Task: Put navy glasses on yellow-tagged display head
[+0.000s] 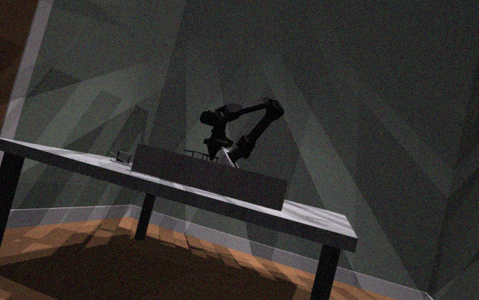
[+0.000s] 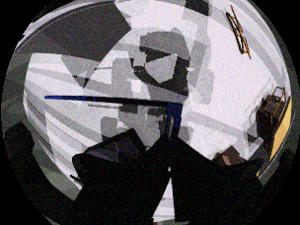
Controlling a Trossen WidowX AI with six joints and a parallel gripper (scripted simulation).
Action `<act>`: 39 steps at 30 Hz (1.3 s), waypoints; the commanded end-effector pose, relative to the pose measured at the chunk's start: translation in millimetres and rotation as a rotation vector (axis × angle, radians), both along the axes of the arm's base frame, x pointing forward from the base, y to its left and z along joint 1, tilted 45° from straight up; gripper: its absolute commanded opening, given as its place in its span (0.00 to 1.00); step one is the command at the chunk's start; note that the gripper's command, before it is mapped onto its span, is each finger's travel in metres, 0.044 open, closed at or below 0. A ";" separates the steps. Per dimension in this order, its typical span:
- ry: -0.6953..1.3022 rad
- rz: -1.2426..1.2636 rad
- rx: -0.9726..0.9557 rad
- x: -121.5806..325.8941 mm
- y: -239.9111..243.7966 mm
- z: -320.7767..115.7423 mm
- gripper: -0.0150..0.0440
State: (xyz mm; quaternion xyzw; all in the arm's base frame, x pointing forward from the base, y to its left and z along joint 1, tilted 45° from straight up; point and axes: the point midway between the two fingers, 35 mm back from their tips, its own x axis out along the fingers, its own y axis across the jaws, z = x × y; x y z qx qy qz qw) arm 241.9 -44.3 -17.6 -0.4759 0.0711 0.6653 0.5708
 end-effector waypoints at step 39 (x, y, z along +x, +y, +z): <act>0.644 -0.784 -0.210 10.0 39.9 52.4 0.25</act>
